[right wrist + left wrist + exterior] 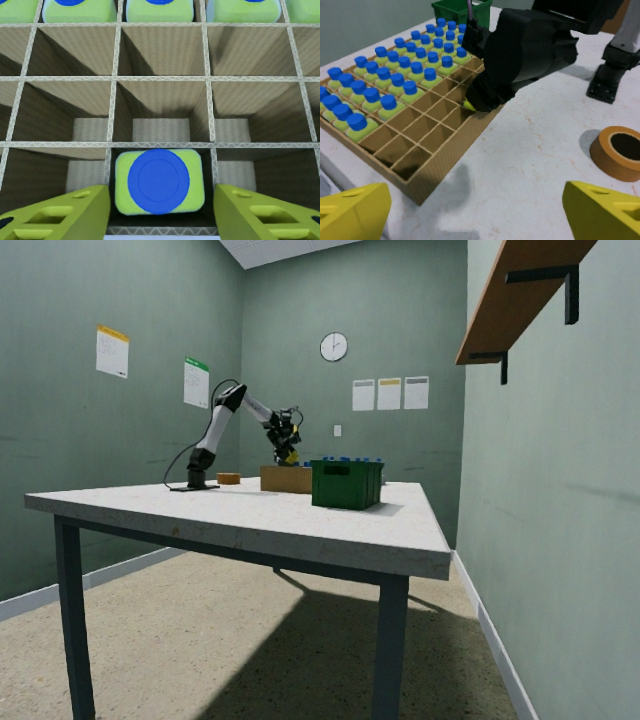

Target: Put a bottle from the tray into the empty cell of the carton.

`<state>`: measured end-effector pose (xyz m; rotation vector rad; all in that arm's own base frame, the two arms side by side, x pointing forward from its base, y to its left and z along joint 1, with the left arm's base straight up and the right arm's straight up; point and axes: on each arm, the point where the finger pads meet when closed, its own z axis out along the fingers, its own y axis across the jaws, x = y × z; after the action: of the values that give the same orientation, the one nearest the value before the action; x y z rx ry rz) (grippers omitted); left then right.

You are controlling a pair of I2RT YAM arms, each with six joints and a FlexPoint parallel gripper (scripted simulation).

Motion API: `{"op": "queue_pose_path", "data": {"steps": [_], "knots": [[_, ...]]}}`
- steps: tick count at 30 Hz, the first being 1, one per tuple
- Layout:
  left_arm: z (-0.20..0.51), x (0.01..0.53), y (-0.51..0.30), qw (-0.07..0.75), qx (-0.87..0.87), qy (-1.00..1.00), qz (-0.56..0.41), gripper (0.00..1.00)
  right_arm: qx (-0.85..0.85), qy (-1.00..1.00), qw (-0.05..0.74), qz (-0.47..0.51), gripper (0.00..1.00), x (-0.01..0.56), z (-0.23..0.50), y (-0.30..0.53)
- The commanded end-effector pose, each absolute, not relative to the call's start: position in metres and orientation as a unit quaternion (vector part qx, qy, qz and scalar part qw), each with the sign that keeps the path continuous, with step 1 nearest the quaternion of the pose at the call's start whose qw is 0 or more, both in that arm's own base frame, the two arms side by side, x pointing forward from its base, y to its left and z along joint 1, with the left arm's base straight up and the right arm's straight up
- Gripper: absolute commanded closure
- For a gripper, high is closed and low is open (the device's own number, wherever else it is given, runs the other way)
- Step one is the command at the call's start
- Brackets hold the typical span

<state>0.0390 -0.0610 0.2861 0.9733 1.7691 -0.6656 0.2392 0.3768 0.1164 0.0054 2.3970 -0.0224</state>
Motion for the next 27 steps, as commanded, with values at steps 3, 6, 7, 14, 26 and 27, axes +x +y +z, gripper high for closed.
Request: {"op": "queue_pose_path", "data": {"steps": [3,6,7,14,26,27], "knots": [[0.282,0.041,-0.061,0.494,0.393,0.728,-0.266,0.13,0.006,0.931,0.366,-0.001,0.48,0.252,0.113,0.379],[0.281,0.042,-0.06,0.496,0.391,0.728,-0.266,0.13,0.005,0.931,0.366,-0.001,0.48,0.254,0.11,0.379],[0.281,0.042,-0.06,0.496,0.391,0.728,-0.266,0.13,0.005,0.931,0.366,-0.001,0.48,0.254,0.11,0.379],[0.278,0.042,-0.06,0.5,0.386,0.728,-0.266,0.13,0.012,0.929,0.371,0.009,0.71,0.255,0.117,0.379],[0.282,0.041,-0.062,0.501,0.388,0.725,-0.27,0.13,0.014,0.928,0.373,0.018,0.84,0.253,0.149,0.379],[0.287,0.042,-0.064,0.505,0.387,0.722,-0.272,0.13,0.014,0.927,0.375,0.017,0.84,0.253,0.157,0.379]]}}
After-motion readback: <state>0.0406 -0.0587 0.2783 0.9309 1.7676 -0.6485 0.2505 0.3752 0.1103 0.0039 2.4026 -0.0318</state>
